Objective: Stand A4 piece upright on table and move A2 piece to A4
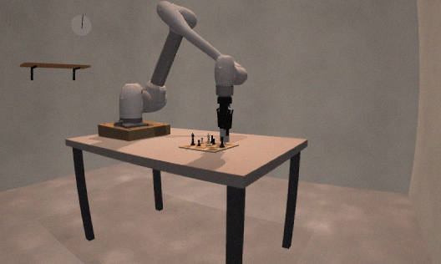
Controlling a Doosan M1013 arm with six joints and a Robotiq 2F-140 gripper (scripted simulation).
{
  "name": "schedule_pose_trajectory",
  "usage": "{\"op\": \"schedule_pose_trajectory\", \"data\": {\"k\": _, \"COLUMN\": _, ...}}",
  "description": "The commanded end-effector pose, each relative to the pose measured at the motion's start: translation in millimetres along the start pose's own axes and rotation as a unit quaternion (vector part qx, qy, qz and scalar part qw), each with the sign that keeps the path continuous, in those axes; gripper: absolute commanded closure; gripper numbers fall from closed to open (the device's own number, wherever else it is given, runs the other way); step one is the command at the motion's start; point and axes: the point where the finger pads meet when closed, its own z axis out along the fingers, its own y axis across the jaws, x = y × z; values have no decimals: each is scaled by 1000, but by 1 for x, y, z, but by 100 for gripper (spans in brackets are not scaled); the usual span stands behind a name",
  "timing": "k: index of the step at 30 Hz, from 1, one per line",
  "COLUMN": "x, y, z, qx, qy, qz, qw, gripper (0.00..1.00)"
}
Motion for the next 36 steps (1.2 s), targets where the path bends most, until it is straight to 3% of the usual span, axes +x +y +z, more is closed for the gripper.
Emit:
{"op": "schedule_pose_trajectory", "data": {"k": 1, "x": 0, "y": 0, "z": 0, "qx": 0, "qy": 0, "qz": 0, "qw": 1000, "gripper": 77}}
{"op": "schedule_pose_trajectory", "data": {"k": 18, "x": 0, "y": 0, "z": 0, "qx": 0, "qy": 0, "qz": 0, "qw": 1000, "gripper": 77}}
{"op": "schedule_pose_trajectory", "data": {"k": 19, "x": 0, "y": 0, "z": 0, "qx": 0, "qy": 0, "qz": 0, "qw": 1000, "gripper": 100}}
{"op": "schedule_pose_trajectory", "data": {"k": 36, "x": 0, "y": 0, "z": 0, "qx": 0, "qy": 0, "qz": 0, "qw": 1000, "gripper": 100}}
